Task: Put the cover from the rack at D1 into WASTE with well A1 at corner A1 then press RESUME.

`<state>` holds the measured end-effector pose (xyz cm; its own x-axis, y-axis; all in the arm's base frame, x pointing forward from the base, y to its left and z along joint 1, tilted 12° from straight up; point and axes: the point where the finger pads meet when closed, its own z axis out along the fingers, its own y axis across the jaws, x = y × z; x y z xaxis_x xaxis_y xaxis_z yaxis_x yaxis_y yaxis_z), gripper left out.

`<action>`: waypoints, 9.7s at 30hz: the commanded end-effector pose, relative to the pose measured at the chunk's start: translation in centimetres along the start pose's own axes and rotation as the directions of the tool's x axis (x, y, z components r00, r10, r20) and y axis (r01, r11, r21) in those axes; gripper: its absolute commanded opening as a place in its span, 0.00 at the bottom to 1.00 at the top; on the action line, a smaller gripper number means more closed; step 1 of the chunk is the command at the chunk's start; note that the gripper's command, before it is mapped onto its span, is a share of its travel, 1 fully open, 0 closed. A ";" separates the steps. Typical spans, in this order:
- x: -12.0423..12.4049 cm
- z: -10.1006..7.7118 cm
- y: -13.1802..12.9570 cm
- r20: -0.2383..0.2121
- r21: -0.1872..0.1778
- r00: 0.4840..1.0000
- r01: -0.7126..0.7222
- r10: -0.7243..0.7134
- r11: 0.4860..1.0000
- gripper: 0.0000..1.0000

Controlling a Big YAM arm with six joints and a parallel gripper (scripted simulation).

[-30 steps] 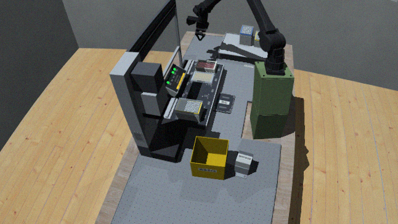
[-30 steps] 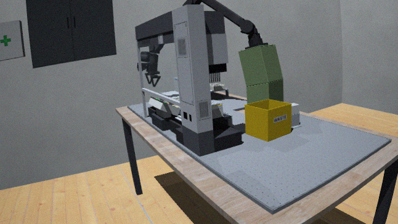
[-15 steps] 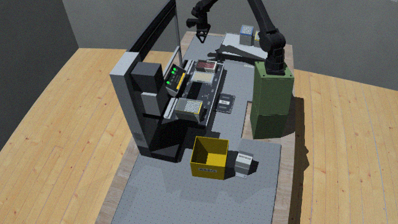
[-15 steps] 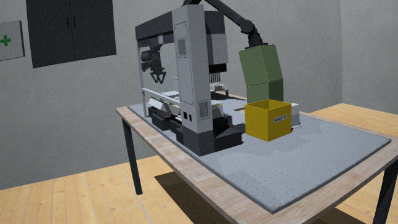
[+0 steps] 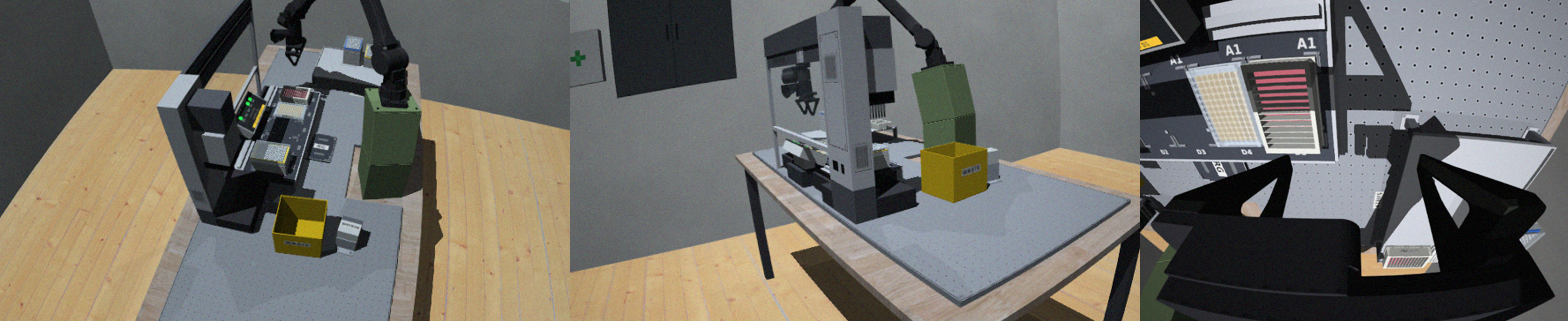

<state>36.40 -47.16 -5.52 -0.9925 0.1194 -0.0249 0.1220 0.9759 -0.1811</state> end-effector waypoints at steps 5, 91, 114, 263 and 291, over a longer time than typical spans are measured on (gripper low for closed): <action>-0.3 -4.3 1.5 0.063 0.058 0.998 -0.011 0.008 0.998 1.00; 17.6 -7.5 29.2 0.026 0.026 1.000 -0.005 0.005 1.000 1.00; 16.7 -7.4 37.2 0.040 0.028 0.999 -0.005 0.004 1.000 1.00; -0.5 1.5 49.1 0.048 0.021 0.999 -0.005 0.004 1.000 1.00; -0.8 5.9 48.9 0.050 0.021 0.999 -0.004 0.003 1.000 1.00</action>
<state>41.72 -0.58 -19.70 -0.9913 0.1214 -0.0515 0.1295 0.9702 -0.2048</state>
